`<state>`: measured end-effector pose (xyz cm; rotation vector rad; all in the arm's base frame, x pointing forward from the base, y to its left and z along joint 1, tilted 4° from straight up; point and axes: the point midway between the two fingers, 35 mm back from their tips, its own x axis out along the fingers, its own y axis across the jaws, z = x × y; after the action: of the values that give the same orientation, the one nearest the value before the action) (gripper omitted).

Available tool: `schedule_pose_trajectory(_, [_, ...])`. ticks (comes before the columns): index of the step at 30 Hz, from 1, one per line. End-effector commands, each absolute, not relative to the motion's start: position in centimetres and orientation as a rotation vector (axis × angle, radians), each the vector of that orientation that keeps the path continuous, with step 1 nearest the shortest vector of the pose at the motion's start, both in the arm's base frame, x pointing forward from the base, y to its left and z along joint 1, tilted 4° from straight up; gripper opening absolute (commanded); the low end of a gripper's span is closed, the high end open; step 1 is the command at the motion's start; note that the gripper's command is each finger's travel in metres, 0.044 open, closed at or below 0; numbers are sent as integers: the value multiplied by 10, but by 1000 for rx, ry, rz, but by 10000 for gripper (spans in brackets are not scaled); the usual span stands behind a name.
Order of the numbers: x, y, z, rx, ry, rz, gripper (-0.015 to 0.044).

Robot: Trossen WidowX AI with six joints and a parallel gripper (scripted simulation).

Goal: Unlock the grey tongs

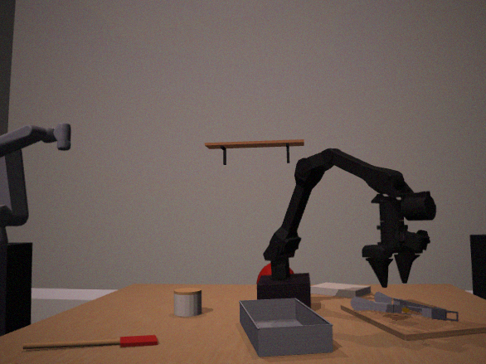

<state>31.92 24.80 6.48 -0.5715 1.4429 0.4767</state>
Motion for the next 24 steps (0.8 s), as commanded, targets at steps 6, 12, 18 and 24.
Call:
schedule_pose_trajectory(6, [336, 212, 90, -579, 1448, 476, 440])
schedule_pose_trajectory(12, [334, 213, 113, -572, 1443, 473, 440])
schedule_pose_trajectory(18, [330, 212, 142, -563, 1436, 468, 440])
schedule_pose_trajectory(24, [330, 212, 142, -563, 1436, 468, 440])
